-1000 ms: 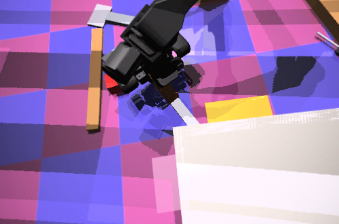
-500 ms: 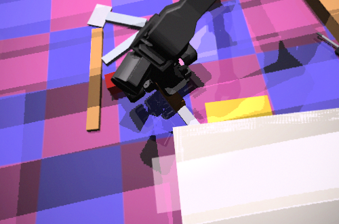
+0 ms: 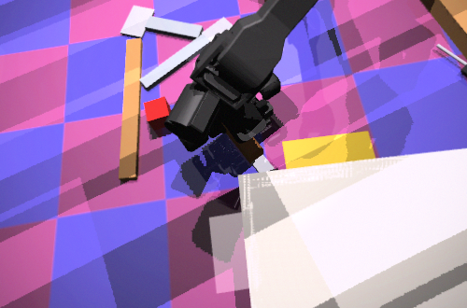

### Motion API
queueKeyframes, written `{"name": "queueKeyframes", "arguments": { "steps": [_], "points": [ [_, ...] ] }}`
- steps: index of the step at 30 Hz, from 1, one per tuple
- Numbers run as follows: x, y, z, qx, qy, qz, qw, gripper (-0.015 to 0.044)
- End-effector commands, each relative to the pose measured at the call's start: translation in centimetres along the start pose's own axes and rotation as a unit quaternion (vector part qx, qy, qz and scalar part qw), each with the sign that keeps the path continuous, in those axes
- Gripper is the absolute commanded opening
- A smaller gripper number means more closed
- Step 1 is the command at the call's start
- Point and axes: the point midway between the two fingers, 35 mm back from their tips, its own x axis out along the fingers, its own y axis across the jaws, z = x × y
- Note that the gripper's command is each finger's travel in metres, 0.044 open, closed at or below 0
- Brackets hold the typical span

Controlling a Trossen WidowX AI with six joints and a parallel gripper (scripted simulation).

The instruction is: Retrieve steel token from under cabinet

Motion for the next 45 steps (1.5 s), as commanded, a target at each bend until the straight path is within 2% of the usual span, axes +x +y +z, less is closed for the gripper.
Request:
{"name": "queueKeyframes", "arguments": {
  "steps": [1,45],
  "points": [
    [0.0,0.0,0.9,0.000,-0.001,0.000,1.000,0.0000],
    [0.2,3.4,1.5,0.000,-0.002,0.001,1.000,0.0000]
  ]
}}
